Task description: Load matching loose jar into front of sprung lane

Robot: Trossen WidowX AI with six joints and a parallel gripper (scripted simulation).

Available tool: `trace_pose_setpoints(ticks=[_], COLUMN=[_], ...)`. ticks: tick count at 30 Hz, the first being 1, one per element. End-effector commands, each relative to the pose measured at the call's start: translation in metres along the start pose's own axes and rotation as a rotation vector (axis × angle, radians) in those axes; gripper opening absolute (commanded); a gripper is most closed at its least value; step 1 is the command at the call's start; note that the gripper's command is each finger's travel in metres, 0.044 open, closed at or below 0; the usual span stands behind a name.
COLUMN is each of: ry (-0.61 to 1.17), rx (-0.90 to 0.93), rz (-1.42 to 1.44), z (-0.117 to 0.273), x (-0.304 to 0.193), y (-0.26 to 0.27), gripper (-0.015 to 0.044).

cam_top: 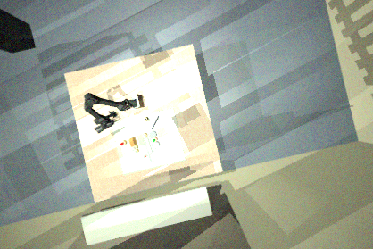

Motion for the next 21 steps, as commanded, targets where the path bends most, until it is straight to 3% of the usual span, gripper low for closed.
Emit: trace_pose_setpoints(ticks=[1,4,10,21], ry=[-0.005,-0.091,-0.425,-0.911], rx=[-0.002,-0.042,-0.105,0.057], rz=[-0.008,-0.106,-0.2,-0.154], z=[0.0,0.009,0.06,0.178], x=[0.0,0.005,0.041,0.1], y=[-0.002,-0.027,-0.033,0.028], gripper=[0.0426,0.044,0.044,0.044])
Point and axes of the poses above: the point midway between the two fingers, 35 mm back from their tips, its own z axis back along the fingers, its own y axis across the jaws, x = y × z, the point moved 4 cm from there along z, back along the fingers, and after that the axes turned 7 degrees about z, right-handed, at the moved point
